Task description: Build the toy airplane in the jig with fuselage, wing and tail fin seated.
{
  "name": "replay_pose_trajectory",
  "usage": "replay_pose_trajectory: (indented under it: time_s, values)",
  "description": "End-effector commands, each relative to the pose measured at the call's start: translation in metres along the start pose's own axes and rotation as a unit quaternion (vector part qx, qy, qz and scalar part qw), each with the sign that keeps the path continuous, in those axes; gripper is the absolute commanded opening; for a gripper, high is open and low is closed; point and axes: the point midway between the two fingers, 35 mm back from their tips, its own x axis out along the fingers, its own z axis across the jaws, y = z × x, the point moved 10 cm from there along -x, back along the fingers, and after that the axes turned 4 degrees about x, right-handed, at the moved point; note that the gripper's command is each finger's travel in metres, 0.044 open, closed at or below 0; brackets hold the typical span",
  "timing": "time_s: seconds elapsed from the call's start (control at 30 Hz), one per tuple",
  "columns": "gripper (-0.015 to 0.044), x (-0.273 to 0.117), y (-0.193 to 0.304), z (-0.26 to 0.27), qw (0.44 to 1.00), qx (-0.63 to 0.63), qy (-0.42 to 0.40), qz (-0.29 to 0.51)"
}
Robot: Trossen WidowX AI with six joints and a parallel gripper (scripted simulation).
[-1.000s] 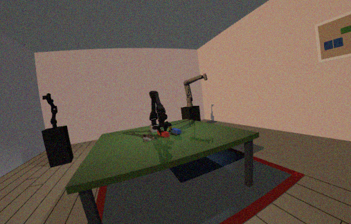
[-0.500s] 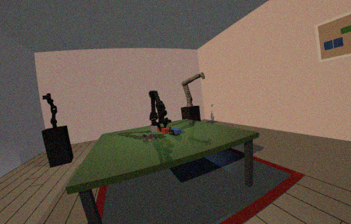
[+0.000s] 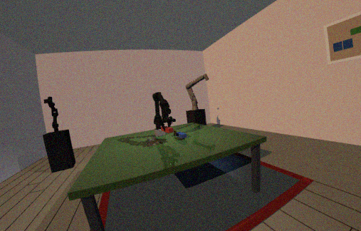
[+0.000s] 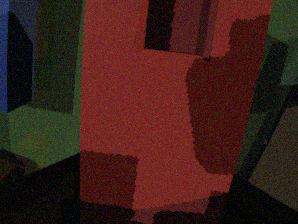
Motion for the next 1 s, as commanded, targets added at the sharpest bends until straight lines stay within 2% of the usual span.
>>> replay_pose_trajectory:
  time_s: [0.0, 0.37, 0.97]
  values:
    - [0.0, -0.016, 0.001, 0.0, 1.0, -0.002, -0.001, -0.002]
    - [0.0, -0.046, 0.007, 0.0, 1.0, -0.002, -0.001, -0.002]
    - [0.0, -0.025, 0.008, -0.046, 1.0, 0.029, 0.001, -0.002]
